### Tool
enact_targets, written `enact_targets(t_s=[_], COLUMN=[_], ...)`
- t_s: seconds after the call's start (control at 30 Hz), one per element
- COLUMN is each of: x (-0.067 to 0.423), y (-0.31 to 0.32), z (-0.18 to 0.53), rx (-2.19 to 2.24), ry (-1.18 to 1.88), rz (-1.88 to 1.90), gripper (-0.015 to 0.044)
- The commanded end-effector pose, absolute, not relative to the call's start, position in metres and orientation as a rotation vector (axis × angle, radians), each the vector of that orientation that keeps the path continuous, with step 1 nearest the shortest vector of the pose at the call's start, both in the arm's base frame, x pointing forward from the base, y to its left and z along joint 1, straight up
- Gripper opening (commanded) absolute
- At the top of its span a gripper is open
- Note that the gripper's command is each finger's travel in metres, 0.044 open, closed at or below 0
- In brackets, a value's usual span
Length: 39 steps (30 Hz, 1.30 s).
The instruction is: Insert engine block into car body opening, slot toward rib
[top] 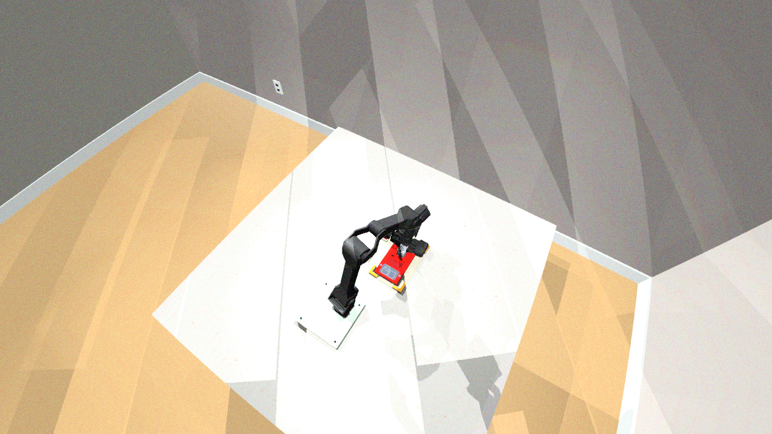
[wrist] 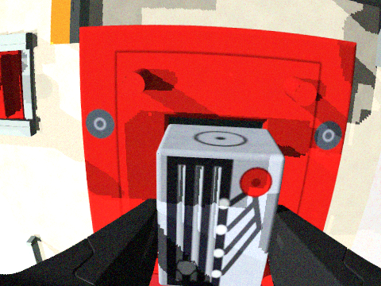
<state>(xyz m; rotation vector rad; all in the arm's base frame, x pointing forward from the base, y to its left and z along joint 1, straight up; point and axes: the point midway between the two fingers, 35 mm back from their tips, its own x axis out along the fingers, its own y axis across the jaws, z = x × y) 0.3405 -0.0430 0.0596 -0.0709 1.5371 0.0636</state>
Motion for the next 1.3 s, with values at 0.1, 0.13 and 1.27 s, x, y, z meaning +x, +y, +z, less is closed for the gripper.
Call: enact_targets(t_s=[0.1,0.13,1.27], x=[0.3403,0.3403,0.3402], y=[-0.0432,-0.0432,-0.0433], z=[0.0579,0.0578,0.0529], rx=[-0.068,-0.068,-0.078], ry=[1.537,1.537,1.537], rz=[0.059,0.059,0.068], gripper=[0.0158,0.0158,0.0158])
